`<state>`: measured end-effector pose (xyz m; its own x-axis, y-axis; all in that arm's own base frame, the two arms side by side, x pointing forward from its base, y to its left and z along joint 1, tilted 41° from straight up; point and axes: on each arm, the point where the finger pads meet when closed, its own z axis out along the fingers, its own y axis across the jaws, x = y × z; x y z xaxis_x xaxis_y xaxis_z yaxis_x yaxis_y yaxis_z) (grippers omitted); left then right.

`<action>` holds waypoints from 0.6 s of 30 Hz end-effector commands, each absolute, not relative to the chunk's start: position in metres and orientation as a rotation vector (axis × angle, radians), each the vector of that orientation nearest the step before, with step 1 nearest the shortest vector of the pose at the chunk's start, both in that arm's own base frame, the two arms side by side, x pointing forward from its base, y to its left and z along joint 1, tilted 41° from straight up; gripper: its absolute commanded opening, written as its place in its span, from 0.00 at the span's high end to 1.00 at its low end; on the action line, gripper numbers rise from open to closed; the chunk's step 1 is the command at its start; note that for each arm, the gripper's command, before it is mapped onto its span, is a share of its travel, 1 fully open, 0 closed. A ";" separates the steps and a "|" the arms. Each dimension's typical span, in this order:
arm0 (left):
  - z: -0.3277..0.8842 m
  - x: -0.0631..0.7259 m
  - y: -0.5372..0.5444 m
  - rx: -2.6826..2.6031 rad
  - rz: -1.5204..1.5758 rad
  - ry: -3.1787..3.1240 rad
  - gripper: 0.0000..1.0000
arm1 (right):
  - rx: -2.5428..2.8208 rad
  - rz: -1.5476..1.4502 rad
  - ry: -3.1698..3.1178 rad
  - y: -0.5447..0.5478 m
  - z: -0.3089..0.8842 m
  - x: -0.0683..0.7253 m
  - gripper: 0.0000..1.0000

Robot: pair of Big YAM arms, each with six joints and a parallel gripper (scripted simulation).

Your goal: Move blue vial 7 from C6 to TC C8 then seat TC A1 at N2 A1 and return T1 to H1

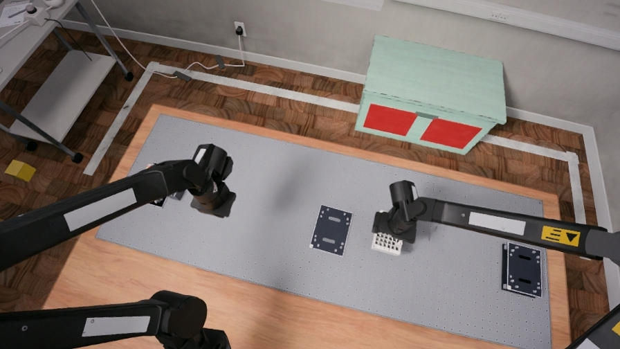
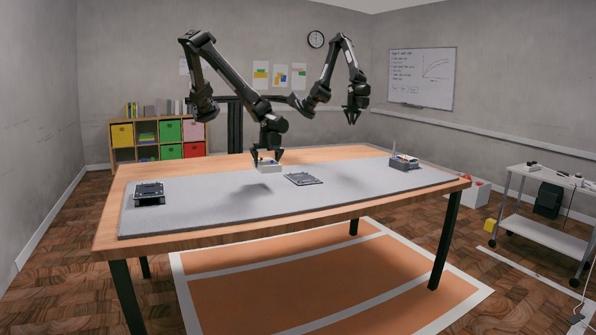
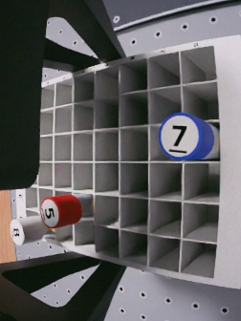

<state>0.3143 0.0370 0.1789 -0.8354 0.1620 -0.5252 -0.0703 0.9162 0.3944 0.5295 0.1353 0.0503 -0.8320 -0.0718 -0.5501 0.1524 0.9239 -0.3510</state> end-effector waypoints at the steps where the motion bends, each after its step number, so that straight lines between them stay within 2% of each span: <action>1: 0.189 0.319 0.037 0.045 0.539 2.484 0.76 | 0.056 -0.501 2.475 0.128 0.067 0.533 1.00; 18: 0.189 0.319 0.037 0.045 0.539 2.484 0.76 | 0.046 -0.499 2.474 0.108 0.076 0.529 1.00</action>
